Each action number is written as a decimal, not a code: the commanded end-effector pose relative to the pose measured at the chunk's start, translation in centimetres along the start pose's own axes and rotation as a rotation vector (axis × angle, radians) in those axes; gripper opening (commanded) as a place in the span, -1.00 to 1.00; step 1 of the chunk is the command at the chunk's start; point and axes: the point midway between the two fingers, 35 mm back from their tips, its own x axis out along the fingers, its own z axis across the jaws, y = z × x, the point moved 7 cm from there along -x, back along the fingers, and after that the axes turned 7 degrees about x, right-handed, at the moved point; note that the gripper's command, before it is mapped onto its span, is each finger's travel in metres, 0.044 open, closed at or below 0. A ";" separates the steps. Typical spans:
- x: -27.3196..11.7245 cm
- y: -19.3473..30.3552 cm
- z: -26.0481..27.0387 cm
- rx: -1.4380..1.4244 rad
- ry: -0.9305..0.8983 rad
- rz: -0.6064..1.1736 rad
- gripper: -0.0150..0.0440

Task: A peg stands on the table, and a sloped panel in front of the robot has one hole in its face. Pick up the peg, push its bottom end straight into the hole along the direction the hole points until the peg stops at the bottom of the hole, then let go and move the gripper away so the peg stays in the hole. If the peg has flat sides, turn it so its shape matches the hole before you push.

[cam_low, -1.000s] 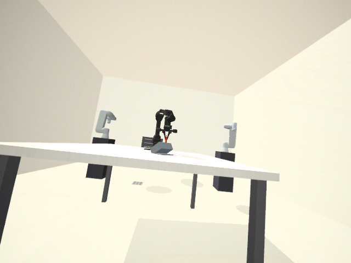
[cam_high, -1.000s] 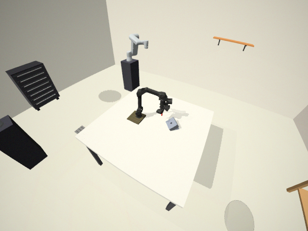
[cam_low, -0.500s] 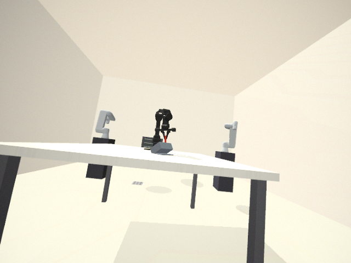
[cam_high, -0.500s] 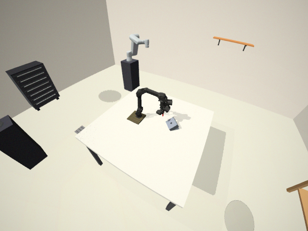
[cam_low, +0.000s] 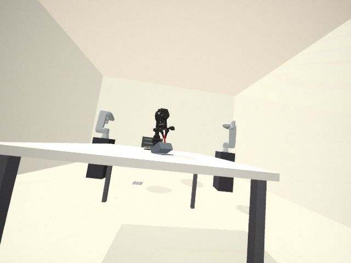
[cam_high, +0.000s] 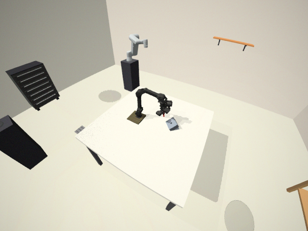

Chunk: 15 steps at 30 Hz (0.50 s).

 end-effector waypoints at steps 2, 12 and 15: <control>-0.4 -0.5 -0.3 0.039 -0.032 -0.012 -0.49; -0.8 -1.5 -1.1 0.114 -0.082 -0.028 -0.49; -0.9 -1.7 -1.3 0.136 -0.097 -0.032 -0.49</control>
